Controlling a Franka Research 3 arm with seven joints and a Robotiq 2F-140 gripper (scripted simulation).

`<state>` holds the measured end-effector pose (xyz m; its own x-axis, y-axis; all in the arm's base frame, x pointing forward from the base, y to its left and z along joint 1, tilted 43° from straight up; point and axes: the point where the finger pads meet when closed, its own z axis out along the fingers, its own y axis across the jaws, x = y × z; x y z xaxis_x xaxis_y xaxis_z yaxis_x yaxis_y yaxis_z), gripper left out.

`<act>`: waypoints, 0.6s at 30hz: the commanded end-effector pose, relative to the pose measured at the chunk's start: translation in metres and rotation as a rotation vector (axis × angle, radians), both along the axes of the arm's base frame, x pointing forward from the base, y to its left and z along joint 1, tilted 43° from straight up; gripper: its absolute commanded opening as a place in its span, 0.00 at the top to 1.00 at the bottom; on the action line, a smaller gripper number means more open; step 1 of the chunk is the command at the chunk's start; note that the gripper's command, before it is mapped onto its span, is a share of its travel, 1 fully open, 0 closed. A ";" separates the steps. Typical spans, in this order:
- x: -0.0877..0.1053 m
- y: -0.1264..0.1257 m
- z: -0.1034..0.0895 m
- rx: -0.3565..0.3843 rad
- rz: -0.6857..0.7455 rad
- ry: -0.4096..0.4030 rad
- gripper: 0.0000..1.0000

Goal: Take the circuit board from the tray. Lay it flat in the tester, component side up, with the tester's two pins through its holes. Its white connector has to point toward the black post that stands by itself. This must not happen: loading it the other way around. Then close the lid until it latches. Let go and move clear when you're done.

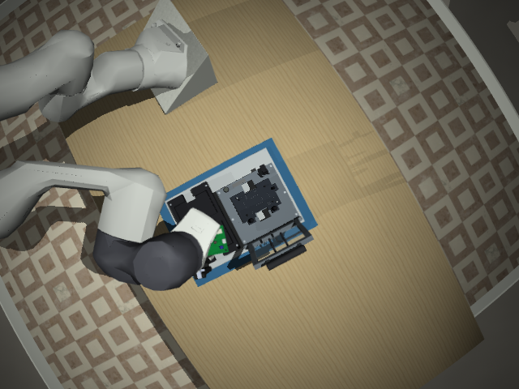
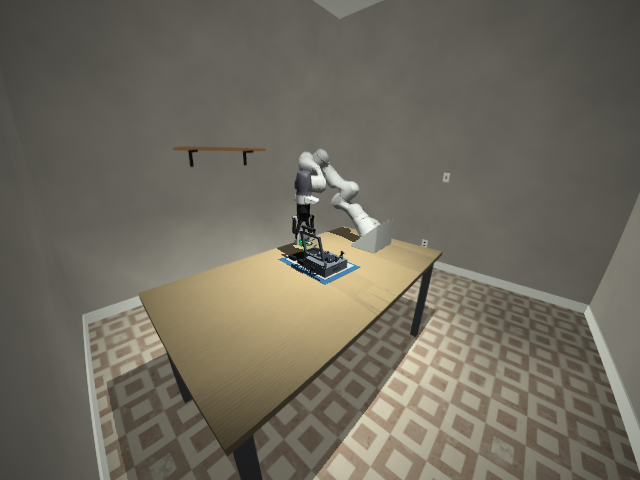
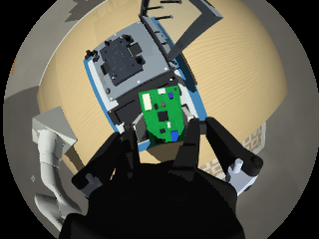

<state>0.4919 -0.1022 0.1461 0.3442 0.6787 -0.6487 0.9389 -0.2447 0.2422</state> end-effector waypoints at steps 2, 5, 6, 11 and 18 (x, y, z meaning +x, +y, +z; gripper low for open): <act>0.000 0.000 0.001 0.006 0.094 0.097 0.54; 0.000 0.000 0.001 0.006 0.113 0.115 0.54; 0.000 0.000 0.001 0.006 0.119 0.121 0.54; 0.000 0.000 0.001 0.006 0.134 0.136 0.54; 0.000 0.000 0.001 0.006 0.163 0.163 0.54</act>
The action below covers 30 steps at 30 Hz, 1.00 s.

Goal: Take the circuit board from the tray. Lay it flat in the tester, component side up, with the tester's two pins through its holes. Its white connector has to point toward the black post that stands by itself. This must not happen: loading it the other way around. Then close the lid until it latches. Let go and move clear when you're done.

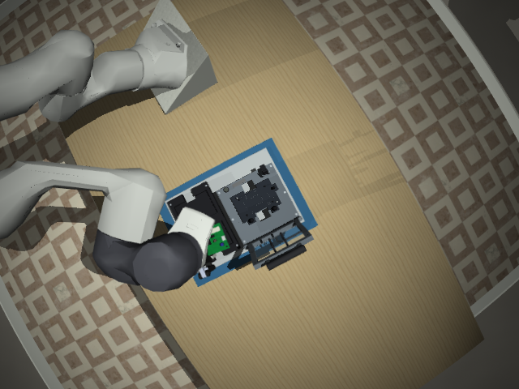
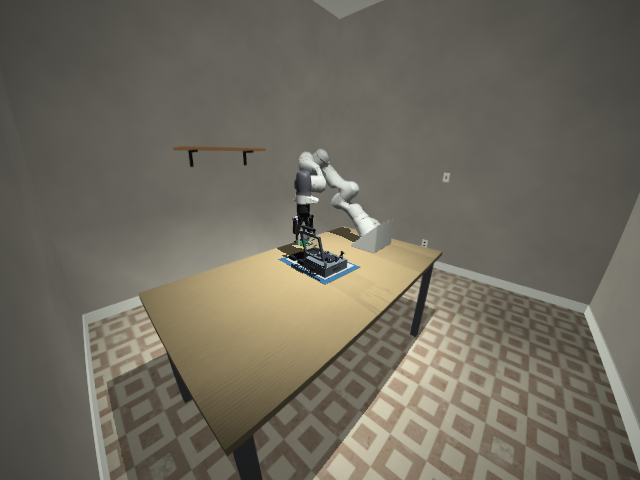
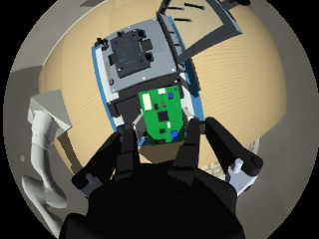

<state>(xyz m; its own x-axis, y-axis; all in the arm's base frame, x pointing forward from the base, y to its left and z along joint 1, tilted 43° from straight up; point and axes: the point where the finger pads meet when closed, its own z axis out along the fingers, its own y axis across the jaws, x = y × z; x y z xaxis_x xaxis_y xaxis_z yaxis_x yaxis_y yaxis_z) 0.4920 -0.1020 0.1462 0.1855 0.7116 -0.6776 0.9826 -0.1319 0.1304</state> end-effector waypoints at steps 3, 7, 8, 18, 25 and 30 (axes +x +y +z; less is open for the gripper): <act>0.000 0.000 0.001 0.003 0.054 0.056 0.54; 0.000 0.000 0.001 0.003 0.061 0.063 0.54; 0.000 0.000 0.001 0.003 0.061 0.063 0.54; 0.000 0.000 0.001 0.003 0.074 0.075 0.54; 0.000 0.000 0.001 0.003 0.076 0.076 0.54; 0.000 0.000 0.001 0.003 0.076 0.077 0.54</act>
